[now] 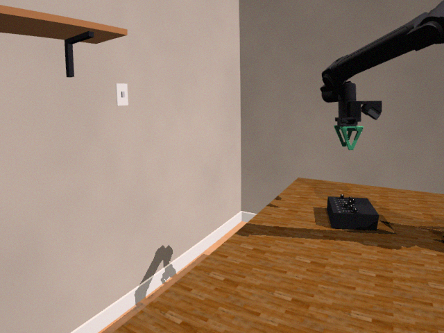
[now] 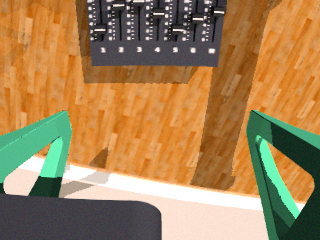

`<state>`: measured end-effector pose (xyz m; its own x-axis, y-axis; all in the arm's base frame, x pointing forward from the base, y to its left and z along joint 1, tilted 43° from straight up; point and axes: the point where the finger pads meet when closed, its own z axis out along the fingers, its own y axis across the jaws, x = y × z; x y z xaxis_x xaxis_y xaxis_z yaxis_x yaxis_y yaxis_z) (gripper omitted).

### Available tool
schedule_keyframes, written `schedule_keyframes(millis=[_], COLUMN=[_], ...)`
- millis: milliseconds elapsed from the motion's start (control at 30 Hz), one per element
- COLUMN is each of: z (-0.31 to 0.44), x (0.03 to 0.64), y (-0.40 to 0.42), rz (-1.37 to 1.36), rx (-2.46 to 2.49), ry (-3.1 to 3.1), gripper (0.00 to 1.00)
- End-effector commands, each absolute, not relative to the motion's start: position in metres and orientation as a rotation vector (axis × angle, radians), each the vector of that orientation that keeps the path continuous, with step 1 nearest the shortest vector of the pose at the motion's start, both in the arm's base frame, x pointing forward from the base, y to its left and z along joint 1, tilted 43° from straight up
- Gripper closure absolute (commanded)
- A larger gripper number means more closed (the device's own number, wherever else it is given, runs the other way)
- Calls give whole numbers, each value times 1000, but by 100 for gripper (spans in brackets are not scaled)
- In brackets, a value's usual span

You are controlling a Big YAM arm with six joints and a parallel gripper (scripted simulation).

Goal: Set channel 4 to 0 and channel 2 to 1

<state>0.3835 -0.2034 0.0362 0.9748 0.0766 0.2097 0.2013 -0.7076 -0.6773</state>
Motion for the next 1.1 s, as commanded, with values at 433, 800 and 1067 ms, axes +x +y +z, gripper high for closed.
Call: schedule_keyframes(millis=[433,800,1067], z=[42,42,40], x=[391,391,389], y=[-218,-218,-215], rz=[-249,-249,-243], rx=[-2388,-2388,-2384], ry=[-191,-191,-189], gripper=[0,0,0])
